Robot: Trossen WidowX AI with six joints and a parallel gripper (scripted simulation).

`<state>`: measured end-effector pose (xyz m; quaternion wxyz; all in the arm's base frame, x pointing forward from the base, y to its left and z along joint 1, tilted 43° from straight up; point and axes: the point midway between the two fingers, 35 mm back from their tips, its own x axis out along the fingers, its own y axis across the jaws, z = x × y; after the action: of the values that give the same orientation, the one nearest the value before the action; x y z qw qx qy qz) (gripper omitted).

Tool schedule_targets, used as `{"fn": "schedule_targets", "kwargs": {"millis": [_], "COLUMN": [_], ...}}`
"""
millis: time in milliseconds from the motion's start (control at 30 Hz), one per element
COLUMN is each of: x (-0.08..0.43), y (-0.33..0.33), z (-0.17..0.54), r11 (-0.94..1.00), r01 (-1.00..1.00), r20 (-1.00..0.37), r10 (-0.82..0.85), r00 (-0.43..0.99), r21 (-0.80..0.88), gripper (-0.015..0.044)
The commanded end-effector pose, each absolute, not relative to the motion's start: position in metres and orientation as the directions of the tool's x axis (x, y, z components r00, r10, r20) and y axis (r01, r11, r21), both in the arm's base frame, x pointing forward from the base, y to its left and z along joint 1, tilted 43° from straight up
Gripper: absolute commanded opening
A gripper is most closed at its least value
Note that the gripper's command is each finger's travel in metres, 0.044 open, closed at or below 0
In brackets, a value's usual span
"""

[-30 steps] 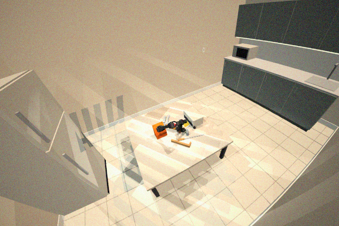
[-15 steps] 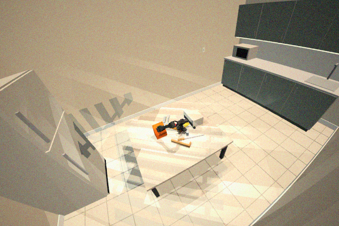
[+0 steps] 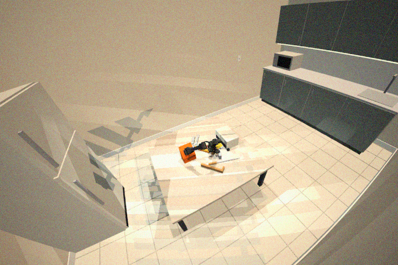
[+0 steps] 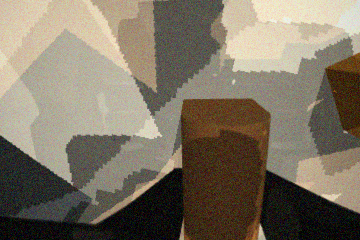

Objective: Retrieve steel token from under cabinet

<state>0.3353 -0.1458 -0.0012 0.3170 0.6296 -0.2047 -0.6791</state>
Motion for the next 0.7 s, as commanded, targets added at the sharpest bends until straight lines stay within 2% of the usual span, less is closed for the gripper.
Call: {"fn": "schedule_targets", "kwargs": {"millis": [0,667], "x": [0.341,0.361], "y": [-0.145,-0.143], "z": [-0.002,-0.004], "r11": [-0.715,-0.715], "r01": [0.168,0.167], "r20": [-0.725,-0.725], "r10": [-0.689,-0.689], "r00": [-0.005,-0.004], "r21": [0.679,0.679], "gripper": [0.0,0.0]}}
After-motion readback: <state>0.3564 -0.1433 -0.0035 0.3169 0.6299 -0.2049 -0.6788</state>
